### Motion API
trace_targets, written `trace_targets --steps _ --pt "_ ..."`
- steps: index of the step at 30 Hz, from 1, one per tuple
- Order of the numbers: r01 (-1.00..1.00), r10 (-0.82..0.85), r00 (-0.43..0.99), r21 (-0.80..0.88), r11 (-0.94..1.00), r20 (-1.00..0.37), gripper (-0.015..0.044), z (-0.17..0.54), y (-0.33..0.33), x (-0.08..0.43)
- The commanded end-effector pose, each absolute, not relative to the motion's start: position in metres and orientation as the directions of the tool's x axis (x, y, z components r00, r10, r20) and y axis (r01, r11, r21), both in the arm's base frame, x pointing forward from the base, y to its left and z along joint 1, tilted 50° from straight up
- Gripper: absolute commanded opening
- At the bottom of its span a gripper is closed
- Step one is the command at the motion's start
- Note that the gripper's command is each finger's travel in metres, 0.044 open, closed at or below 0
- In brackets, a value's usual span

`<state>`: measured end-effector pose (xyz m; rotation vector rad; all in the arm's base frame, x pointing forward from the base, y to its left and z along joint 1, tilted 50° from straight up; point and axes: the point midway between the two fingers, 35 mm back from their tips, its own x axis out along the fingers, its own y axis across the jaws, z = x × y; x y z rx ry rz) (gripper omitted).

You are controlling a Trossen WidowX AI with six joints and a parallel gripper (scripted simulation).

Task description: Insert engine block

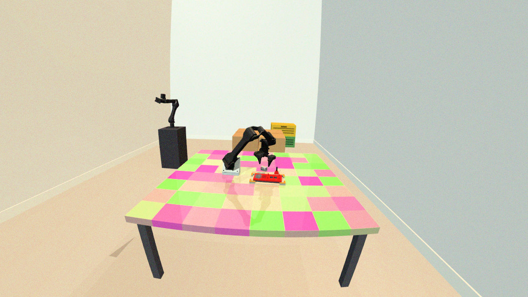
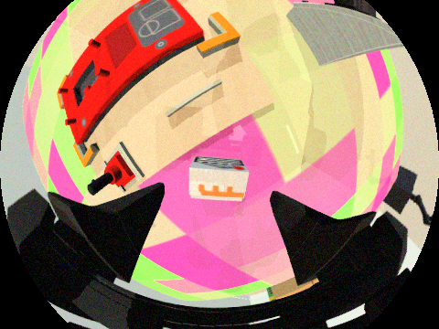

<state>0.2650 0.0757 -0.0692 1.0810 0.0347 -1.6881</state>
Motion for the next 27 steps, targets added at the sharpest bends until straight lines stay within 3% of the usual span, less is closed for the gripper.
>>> trace_targets --steps 1,17,25,27 --pt "0.781 -0.754 -0.01 0.466 -0.417 -0.657 0.044 -0.074 0.069 0.265" --pt "0.78 -0.755 -0.01 0.467 -0.416 -0.656 0.044 -0.089 0.051 0.264" --pt "0.78 -0.755 -0.01 0.467 -0.416 -0.656 0.023 -0.089 0.051 0.264" --pt "0.78 -0.755 -0.01 0.467 -0.416 -0.656 0.0217 -0.089 0.051 0.264"
